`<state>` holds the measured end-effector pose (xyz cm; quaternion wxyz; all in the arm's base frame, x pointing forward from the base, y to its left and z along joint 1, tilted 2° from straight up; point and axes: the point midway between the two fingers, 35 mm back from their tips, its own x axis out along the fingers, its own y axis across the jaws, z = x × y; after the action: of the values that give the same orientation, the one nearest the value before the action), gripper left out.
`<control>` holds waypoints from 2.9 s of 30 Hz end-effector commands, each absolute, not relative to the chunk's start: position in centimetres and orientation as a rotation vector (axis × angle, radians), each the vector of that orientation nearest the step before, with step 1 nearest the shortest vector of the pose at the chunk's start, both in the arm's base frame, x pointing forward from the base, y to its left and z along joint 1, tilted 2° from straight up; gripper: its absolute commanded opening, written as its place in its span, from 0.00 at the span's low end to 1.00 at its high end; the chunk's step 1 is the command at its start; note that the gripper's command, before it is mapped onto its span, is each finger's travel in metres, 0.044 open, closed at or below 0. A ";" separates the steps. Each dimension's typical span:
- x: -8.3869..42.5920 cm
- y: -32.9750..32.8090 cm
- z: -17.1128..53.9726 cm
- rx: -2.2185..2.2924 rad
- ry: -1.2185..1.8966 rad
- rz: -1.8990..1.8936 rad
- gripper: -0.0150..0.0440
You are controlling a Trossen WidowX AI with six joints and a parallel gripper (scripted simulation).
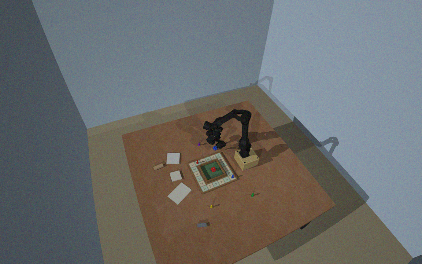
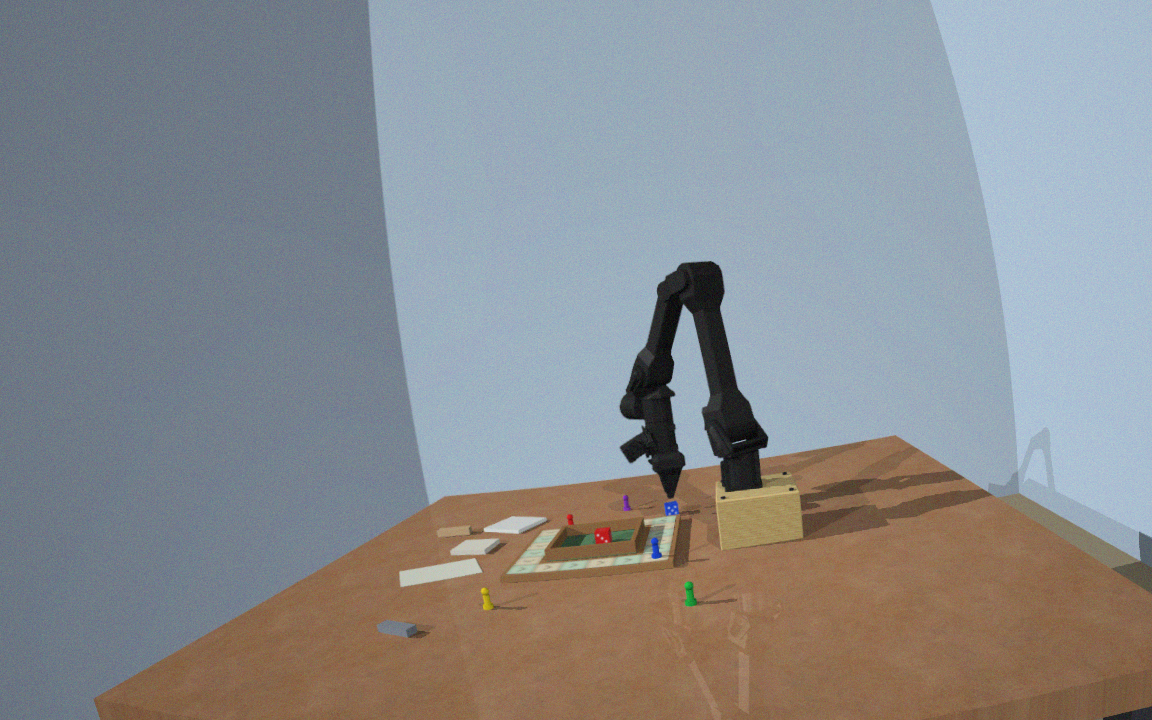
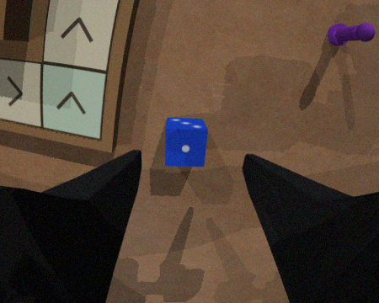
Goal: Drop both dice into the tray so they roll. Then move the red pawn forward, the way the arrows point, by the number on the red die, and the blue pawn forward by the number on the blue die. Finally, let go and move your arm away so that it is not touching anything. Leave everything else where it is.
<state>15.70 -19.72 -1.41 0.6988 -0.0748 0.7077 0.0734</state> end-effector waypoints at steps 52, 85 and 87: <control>15.6 -20.3 7.1 -0.166 1.582 0.172 0.25; 25.8 -12.0 5.4 -0.087 1.577 0.103 0.25; 26.4 -11.3 5.2 -0.084 1.574 0.099 0.25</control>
<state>25.27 -12.17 5.27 0.6994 -0.0418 0.7118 0.0498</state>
